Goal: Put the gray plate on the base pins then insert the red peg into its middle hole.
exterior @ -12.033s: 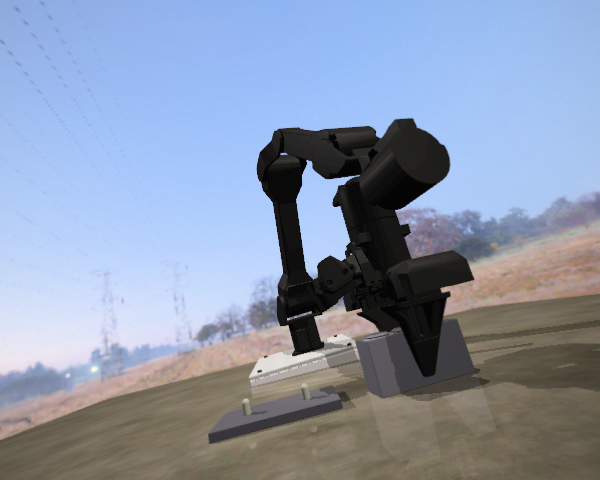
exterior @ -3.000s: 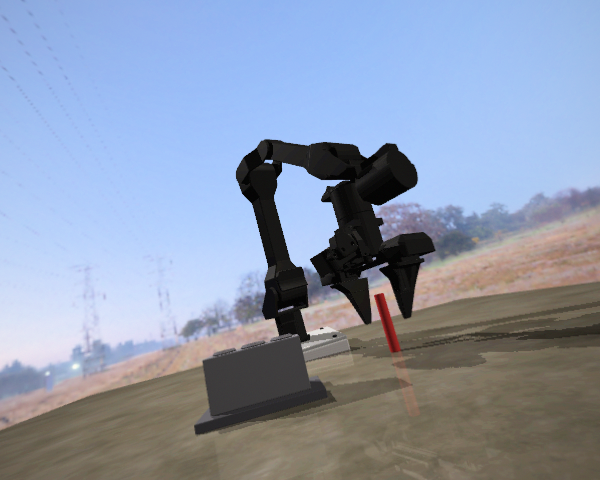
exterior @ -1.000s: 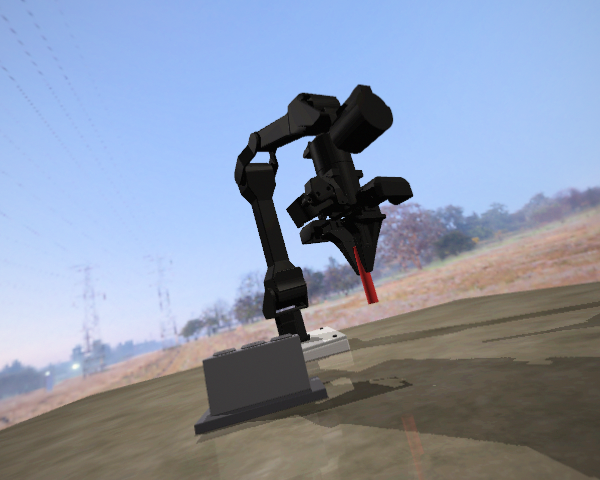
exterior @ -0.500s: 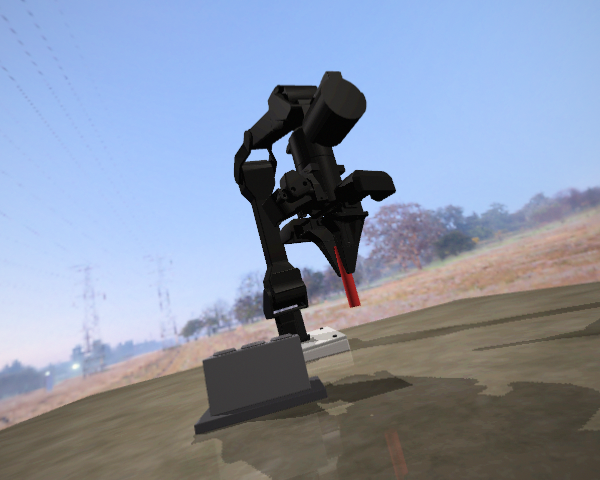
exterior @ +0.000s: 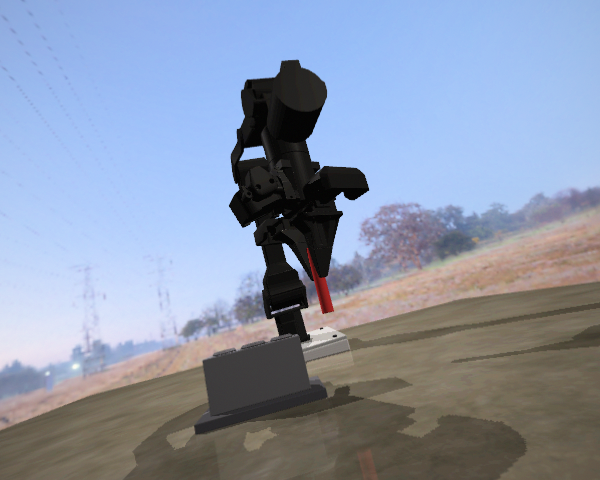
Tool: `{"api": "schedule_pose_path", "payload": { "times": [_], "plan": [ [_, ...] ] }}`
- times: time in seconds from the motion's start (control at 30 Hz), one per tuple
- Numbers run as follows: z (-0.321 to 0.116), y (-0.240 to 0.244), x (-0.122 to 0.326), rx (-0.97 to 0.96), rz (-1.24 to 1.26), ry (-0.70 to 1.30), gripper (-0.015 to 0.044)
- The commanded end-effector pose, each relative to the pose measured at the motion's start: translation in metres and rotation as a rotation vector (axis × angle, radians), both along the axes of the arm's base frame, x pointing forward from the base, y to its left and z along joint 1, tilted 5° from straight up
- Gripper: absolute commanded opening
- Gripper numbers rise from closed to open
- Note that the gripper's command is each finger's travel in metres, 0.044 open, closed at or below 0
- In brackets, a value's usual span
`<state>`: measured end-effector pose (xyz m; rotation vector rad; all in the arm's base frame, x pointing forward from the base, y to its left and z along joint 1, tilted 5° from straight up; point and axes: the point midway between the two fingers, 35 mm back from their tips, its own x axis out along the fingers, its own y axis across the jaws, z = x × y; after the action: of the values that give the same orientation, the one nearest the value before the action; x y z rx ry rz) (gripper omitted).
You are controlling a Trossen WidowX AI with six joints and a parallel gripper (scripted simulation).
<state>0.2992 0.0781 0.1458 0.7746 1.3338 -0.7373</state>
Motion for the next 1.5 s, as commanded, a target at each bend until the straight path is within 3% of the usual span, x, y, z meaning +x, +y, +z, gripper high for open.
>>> {"api": "schedule_pose_path", "payload": {
  "times": [0.0, 0.9, 1.47],
  "plan": [
    [0.001, -0.008, 0.006, 0.002, 0.002, 0.003, 0.0000],
    [0.008, -0.083, 0.036, -0.012, -0.007, -0.008, 0.0000],
    [0.008, -0.085, 0.036, -0.012, -0.007, -0.008, 0.0000]
  ]
}}
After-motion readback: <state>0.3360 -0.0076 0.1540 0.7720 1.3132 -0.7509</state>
